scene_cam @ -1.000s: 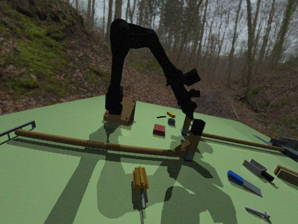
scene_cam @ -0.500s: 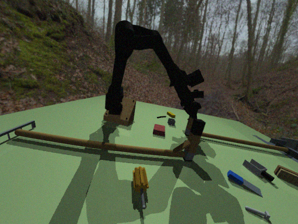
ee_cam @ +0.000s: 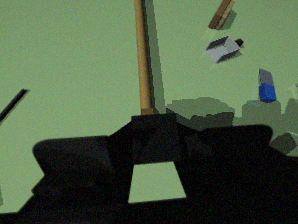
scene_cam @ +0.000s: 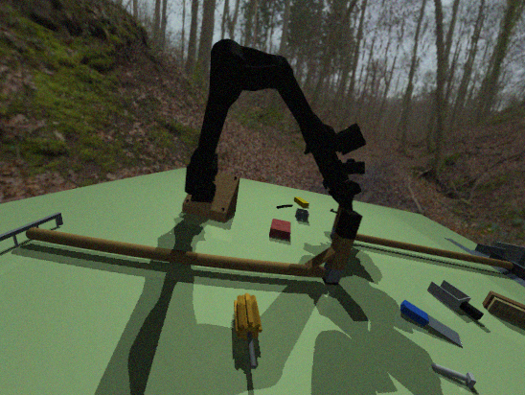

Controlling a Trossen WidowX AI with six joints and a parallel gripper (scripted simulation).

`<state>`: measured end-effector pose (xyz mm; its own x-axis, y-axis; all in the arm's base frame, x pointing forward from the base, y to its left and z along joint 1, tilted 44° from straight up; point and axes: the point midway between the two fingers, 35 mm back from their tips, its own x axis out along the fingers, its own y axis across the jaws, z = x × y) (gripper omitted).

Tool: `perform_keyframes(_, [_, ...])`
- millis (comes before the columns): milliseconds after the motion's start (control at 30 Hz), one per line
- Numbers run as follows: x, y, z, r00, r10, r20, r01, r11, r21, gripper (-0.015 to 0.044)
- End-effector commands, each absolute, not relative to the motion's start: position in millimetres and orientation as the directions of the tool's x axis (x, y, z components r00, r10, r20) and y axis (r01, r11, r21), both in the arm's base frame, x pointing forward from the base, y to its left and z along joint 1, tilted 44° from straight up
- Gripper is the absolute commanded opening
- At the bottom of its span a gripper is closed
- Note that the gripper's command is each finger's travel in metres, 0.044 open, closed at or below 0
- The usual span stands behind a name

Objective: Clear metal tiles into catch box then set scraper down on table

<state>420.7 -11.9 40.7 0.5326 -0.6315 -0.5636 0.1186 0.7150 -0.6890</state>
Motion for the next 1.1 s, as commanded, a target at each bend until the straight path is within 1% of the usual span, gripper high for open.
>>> perform_keyframes(0, [428.0, -10.6, 43.5, 0.541, -0.627, -0.56, 0.121, 0.718, -0.686, 0.0])
perform_keyframes(1067, [459.0, -11.6, 43.8, 0.542, -0.627, -0.559, 0.123, 0.718, -0.686, 0.0])
